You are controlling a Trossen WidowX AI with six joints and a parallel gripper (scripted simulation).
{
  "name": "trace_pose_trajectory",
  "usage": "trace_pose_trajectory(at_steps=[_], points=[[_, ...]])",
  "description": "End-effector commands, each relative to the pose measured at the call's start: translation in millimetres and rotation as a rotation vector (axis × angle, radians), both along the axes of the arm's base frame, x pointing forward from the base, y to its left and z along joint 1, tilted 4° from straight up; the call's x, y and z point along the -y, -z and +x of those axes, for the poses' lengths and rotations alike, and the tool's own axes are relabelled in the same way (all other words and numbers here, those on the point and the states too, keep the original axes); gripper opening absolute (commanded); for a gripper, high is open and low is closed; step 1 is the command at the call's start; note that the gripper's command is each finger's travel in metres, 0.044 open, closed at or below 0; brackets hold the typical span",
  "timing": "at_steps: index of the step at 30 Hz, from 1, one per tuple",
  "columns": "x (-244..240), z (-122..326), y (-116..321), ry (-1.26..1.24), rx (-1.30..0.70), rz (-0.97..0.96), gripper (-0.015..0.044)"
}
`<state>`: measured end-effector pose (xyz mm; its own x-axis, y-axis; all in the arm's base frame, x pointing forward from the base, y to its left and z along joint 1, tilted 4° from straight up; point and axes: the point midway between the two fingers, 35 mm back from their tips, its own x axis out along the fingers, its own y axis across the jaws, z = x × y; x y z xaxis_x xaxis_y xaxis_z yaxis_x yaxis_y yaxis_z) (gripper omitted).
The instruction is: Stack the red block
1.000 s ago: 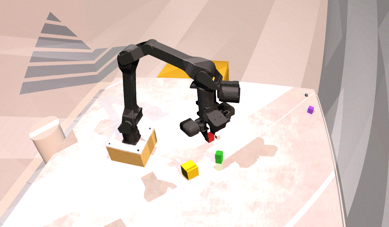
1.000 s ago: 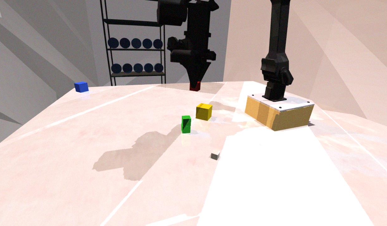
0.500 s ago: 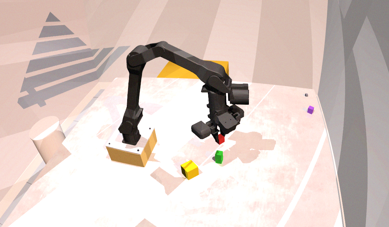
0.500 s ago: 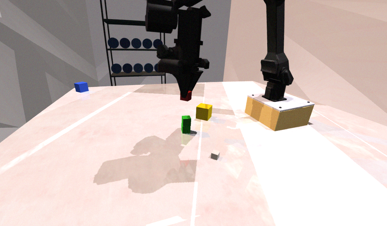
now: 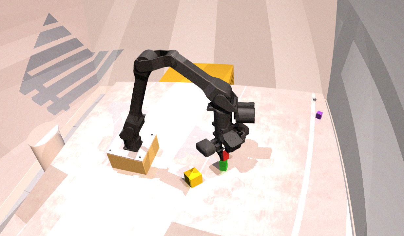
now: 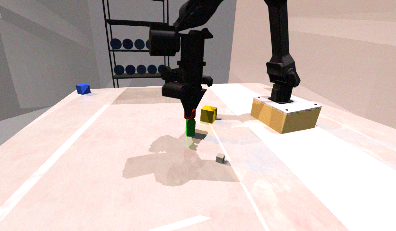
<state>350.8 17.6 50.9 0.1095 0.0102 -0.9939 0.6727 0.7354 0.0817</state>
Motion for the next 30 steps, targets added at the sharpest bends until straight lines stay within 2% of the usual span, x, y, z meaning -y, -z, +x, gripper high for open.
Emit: trace_pose_trajectory(at_steps=[1,30], points=[[0.6,-1.3,7.2,0.005,-0.014,-0.003,0.0000],[0.6,-1.1,9.7,0.005,-0.014,-0.003,0.0000]])
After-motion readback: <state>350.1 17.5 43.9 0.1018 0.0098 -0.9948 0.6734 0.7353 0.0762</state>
